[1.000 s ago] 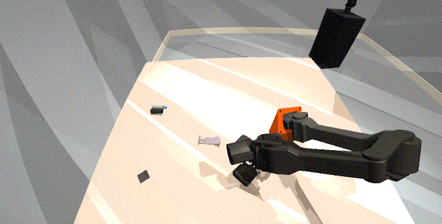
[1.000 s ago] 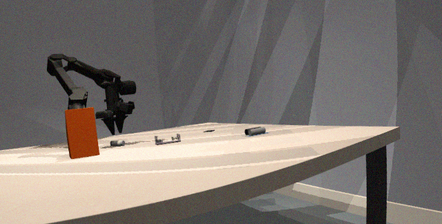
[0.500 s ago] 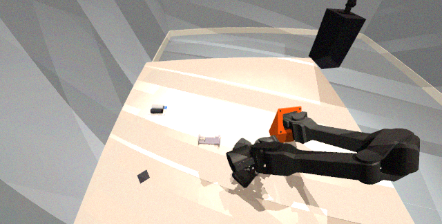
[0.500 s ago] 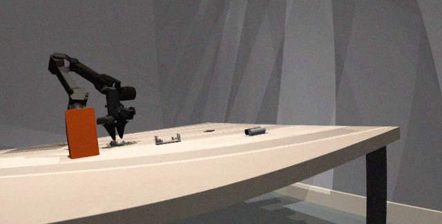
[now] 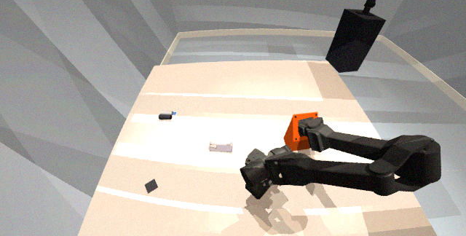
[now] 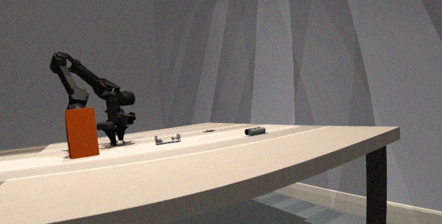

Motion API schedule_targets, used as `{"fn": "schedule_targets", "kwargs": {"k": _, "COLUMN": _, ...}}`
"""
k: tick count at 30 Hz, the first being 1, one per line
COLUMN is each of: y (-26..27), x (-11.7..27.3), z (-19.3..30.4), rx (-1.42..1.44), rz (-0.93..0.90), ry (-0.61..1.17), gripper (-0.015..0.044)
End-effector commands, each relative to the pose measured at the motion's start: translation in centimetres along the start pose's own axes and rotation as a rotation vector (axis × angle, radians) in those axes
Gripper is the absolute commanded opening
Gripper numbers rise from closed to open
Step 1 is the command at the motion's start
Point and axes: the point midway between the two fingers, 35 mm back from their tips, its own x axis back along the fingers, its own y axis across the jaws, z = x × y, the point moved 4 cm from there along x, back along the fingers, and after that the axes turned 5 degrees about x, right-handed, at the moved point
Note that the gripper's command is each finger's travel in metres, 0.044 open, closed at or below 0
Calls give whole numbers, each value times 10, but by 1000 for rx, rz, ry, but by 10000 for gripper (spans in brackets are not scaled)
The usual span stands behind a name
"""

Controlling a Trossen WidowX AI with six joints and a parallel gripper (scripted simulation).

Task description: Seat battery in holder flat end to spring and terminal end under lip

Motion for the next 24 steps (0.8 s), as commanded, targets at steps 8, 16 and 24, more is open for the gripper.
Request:
{"fn": "schedule_targets", "kwargs": {"k": 8, "y": -3, "x": -3, "z": 0, "rx": -13, "rz": 7, "ry": 0, "gripper": 111}}
{"fn": "schedule_targets", "kwargs": {"k": 16, "y": -3, "x": -3, "z": 0, "rx": -13, "rz": 7, "ry": 0, "gripper": 75}}
{"fn": "schedule_targets", "kwargs": {"k": 24, "y": -3, "x": 33, "z": -2, "rx": -13, "rz": 12, "ry": -4, "gripper": 75}}
